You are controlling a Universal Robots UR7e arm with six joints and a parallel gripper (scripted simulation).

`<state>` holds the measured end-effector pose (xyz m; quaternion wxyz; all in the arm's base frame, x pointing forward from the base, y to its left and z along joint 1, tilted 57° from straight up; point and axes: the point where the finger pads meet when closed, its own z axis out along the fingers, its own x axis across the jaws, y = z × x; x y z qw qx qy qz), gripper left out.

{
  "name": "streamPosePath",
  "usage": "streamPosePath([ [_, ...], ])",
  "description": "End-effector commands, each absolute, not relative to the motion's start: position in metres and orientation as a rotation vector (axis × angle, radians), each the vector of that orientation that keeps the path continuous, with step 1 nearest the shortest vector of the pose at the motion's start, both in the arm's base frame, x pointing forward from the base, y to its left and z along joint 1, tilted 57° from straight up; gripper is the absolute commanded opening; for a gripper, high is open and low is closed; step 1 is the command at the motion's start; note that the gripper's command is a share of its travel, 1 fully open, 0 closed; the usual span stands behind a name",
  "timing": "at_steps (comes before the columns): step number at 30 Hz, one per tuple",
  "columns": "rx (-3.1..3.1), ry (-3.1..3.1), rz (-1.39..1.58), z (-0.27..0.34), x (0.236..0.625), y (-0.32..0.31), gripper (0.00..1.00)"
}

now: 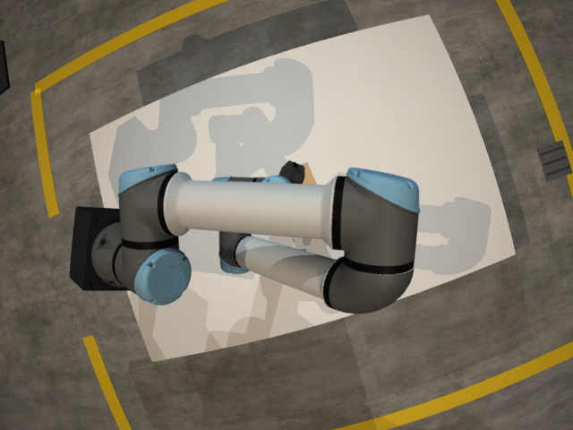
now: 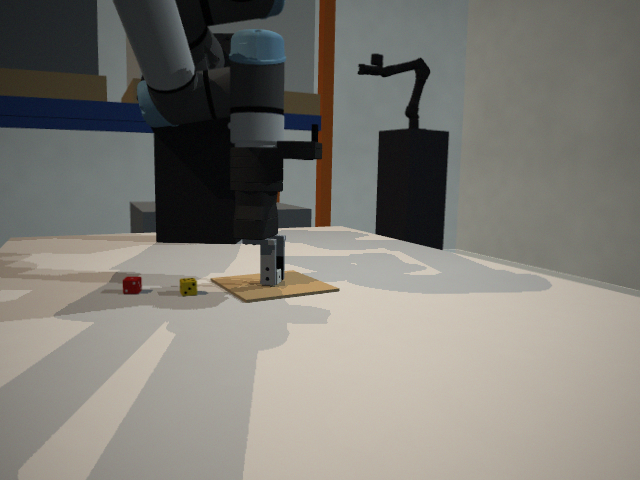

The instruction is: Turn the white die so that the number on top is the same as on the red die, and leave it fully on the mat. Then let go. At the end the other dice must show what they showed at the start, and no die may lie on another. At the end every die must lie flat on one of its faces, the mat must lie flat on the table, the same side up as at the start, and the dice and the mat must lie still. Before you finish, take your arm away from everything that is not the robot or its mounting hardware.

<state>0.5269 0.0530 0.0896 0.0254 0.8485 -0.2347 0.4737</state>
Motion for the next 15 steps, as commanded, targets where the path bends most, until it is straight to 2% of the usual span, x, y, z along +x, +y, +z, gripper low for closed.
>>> streamPosePath([
  [1, 2.623, -0.725, 1.466, 0.0900, 0.5268, 0.0532, 0.70],
  [15, 2.623, -0.725, 1.466, 0.0919, 0.5242, 0.0541, 0.70],
])
